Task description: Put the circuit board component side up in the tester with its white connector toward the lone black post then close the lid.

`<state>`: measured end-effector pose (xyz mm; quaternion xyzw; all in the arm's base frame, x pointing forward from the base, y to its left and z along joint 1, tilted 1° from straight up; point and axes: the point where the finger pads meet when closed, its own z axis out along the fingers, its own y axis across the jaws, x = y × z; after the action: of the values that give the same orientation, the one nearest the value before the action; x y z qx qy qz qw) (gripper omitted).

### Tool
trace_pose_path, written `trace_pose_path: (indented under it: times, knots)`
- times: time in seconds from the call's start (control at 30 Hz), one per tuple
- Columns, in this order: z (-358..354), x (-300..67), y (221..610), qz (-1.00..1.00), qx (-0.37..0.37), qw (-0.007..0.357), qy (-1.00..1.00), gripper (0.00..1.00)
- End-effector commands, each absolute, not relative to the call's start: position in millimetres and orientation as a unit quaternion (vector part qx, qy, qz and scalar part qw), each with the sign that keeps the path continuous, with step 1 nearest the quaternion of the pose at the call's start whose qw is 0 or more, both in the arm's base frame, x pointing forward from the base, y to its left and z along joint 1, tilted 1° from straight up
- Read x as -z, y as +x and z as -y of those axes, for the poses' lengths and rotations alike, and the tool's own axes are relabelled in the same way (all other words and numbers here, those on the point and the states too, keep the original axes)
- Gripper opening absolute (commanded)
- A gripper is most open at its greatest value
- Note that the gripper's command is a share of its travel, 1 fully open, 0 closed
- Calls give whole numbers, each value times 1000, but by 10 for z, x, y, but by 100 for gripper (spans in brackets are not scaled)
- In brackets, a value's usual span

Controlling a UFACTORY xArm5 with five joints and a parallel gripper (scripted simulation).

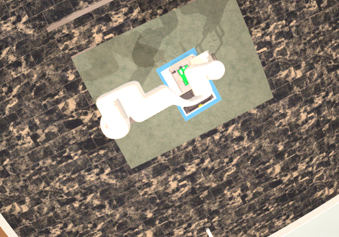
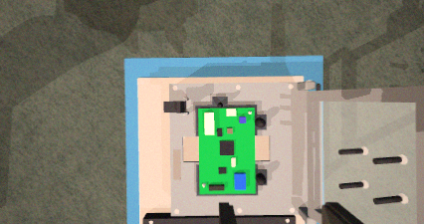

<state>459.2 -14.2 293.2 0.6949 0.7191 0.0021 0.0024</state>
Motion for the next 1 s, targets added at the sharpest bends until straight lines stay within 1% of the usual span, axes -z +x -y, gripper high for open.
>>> trace_pose_path:
  times: [0.0, 0.33, 0.4, 0.57, 0.73, 0.97]
  knots:
    - [137, -2949, 4749, -719, -3, 4, 695, 52]
    - [114, -2955, 5341, -719, -3, 4, 695, 52]
    - [114, -2955, 5341, -719, -3, 4, 695, 52]
    - [104, -2958, 5609, -719, -3, 4, 695, 52]
    - [96, -2960, 5797, -719, -3, 4, 695, 52]
    - [92, -2961, 5897, -719, -3, 4, 695, 52]
